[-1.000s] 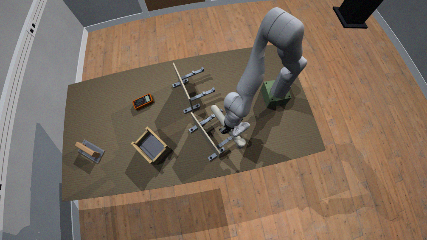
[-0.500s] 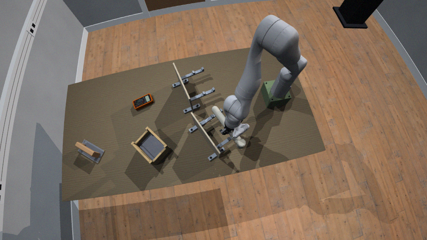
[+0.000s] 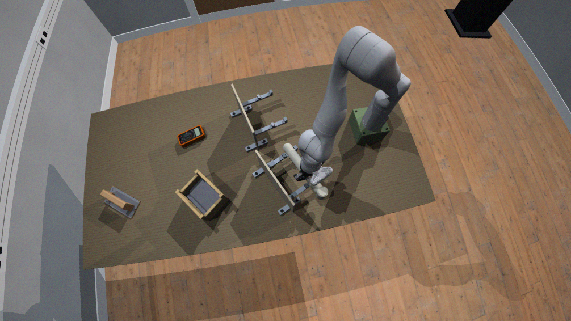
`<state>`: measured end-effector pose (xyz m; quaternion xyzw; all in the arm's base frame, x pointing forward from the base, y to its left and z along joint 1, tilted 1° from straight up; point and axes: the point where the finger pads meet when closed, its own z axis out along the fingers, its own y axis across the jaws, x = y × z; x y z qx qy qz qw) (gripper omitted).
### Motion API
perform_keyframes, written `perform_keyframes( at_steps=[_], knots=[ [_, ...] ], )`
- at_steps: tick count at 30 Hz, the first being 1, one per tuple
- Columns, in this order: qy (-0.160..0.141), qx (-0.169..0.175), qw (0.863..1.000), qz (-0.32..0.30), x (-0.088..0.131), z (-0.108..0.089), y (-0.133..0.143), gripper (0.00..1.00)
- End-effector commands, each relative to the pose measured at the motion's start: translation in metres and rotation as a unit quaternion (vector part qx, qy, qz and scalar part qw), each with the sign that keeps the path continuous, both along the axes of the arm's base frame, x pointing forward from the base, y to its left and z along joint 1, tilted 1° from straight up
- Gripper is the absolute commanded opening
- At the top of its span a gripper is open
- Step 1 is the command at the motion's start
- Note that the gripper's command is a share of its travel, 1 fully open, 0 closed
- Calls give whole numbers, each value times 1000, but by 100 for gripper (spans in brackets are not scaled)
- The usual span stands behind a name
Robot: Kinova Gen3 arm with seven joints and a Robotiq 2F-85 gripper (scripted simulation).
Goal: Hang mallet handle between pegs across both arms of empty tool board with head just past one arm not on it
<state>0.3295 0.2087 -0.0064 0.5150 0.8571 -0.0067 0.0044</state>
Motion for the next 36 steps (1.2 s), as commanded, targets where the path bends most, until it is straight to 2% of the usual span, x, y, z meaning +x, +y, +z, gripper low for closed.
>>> perform_keyframes(
  at_steps=[1, 6, 7, 36],
  knots=[
    [0, 0, 1000, 0, 0, 0, 0, 10],
    [0, 0, 1000, 0, 0, 0, 0, 10],
    [0, 0, 1000, 0, 0, 0, 0, 100],
    [0, 0, 1000, 0, 0, 0, 0, 100]
  ],
)
